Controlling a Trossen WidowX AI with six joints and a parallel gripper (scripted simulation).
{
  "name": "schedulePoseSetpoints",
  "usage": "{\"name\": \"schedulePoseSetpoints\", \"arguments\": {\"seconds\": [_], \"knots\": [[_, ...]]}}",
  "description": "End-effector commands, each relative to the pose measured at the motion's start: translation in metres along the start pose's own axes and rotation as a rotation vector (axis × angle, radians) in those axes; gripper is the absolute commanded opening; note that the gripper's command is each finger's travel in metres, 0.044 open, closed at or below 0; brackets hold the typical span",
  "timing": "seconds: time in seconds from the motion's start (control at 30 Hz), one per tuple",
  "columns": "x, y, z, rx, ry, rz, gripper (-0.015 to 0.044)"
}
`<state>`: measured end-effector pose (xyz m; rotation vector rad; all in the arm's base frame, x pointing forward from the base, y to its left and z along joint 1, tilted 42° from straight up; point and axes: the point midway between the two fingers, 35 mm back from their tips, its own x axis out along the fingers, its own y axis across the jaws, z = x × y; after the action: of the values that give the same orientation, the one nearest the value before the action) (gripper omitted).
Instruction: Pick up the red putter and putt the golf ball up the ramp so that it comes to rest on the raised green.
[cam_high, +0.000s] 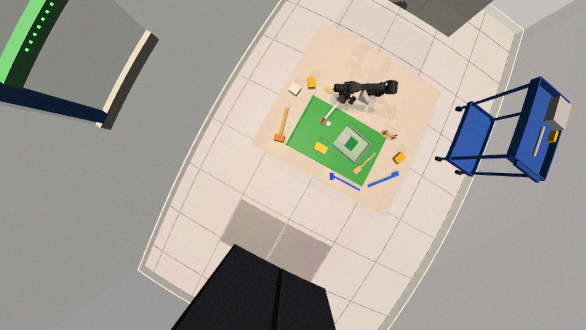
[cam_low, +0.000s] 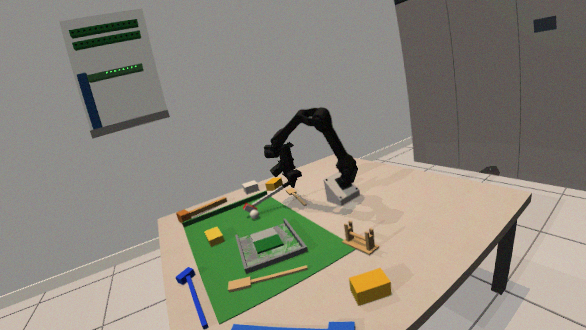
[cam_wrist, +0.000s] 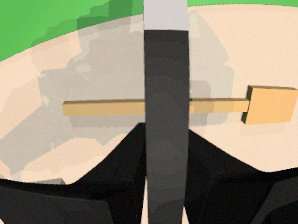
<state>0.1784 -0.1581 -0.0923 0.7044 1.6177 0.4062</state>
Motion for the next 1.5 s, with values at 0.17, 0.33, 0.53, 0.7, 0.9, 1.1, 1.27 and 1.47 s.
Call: {"name": "schedulePoseSetpoints", "arguments": {"seconds": [0.17, 0.33, 0.53, 0.7, 0.9, 1.1, 1.27, 1.47], "knots": [[0.000, -0.002, 0.000, 0.000, 0.000, 0.000, 0.0000], [0.001, -0.018, 0.001, 0.002, -0.005, -0.001, 0.0000], [0.002, -0.030, 0.001, 0.004, -0.009, -0.001, 0.0000], [0.003, -0.027, -0.001, 0.010, -0.004, 0.004, 0.0000], [-0.003, 0.042, 0.009, 0.009, -0.008, 0.000, 0.0000], [0.003, 0.109, 0.002, 0.003, -0.006, 0.010, 0.0000], [0.000, 0.109, 0.002, 0.003, -0.006, 0.010, 0.0000], [-0.024, 0.108, 0.003, 0.004, -0.007, 0.009, 0.0000]]}}
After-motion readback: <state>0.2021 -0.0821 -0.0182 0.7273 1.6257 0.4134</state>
